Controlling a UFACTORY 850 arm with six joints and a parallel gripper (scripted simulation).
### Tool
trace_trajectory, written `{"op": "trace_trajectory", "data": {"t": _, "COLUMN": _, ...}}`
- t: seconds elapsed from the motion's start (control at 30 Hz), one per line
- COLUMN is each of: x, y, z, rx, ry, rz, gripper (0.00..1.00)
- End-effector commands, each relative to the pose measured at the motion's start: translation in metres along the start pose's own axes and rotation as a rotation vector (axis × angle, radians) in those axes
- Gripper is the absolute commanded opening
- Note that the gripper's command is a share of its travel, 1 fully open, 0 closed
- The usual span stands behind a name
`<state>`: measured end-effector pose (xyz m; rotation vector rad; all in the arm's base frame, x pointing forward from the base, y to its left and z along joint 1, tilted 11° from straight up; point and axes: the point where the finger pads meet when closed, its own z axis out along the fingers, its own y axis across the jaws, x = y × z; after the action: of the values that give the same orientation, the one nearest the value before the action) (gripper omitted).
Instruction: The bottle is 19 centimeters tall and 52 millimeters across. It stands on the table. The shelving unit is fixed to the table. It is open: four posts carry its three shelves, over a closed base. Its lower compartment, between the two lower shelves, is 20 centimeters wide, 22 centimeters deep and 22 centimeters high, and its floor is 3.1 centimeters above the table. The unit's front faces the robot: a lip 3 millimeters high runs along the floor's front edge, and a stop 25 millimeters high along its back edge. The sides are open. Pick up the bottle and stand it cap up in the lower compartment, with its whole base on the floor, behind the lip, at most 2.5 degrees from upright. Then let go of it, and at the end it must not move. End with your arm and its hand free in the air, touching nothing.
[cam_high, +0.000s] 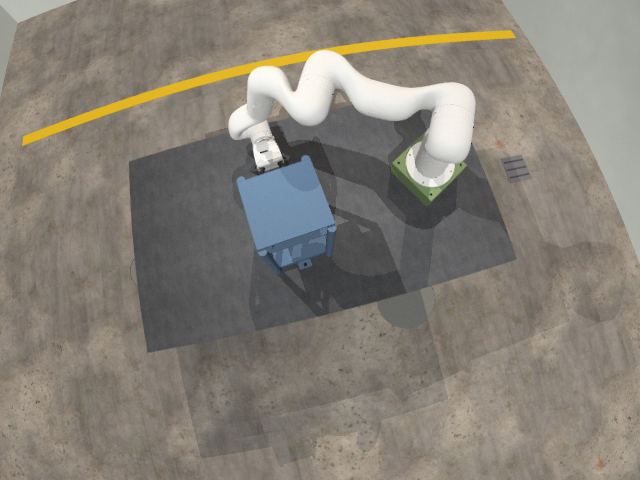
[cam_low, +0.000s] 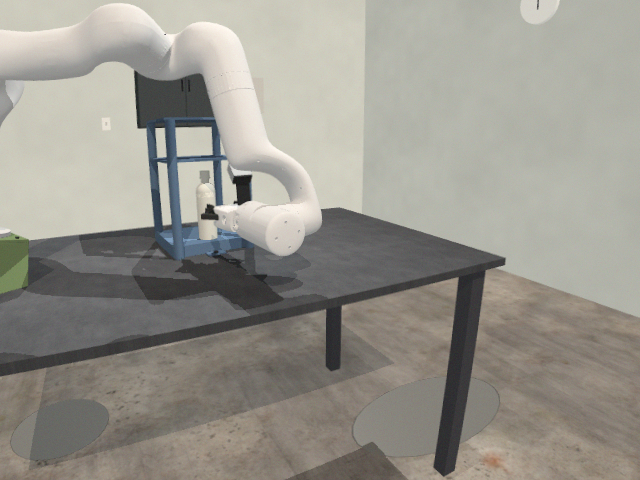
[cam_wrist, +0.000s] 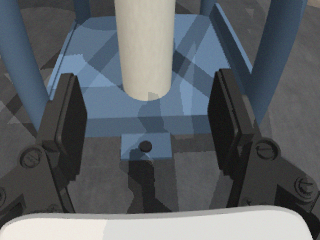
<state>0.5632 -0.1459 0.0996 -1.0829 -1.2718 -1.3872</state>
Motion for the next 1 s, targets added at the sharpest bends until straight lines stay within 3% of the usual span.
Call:
{"op": "trace_trajectory", "data": {"t": 0.0, "x": 0.0008, "y": 0.0007, "z": -0.0057, "rx": 0.000, "ry": 0.000, "rz": -0.002, "gripper": 0.73}}
{"op": "trace_trajectory", "data": {"t": 0.97, "x": 0.0026, "y": 0.0007, "z": -0.0115, "rx": 0.000, "ry": 0.000, "rz": -0.002, "gripper": 0.73}}
